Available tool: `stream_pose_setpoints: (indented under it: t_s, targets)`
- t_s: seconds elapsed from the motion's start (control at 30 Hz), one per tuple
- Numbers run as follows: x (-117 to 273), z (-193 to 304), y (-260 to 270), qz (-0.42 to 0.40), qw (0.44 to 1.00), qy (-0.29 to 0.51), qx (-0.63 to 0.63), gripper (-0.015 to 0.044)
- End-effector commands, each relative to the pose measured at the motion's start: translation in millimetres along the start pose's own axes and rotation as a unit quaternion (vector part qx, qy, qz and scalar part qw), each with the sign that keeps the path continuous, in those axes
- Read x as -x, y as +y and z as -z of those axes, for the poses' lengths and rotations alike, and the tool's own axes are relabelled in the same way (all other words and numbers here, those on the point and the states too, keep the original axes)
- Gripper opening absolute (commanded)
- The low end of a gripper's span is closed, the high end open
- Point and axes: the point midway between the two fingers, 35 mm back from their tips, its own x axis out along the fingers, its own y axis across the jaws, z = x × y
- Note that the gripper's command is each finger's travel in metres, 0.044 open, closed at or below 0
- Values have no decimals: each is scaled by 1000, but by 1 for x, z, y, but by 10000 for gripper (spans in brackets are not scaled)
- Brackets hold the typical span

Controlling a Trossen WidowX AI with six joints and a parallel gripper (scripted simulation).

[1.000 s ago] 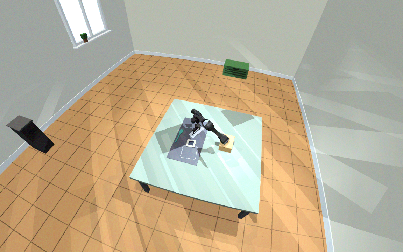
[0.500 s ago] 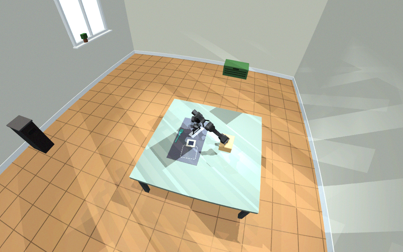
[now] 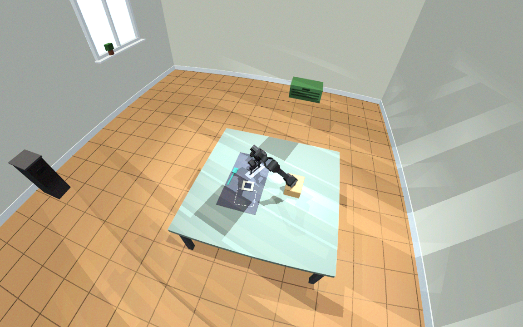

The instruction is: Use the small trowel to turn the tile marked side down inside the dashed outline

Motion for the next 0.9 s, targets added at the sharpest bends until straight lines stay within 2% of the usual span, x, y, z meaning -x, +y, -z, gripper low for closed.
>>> stream_pose_setpoints:
  t_s: [0.0, 0.43, 0.87]
  targets:
    - [0, 4, -1, 3, 998, -17, -64, 300]
    - [5, 12, 5, -26, 959, -71, -272, 300]
    - [9, 26, 15, -77, 875, -104, -466, 300]
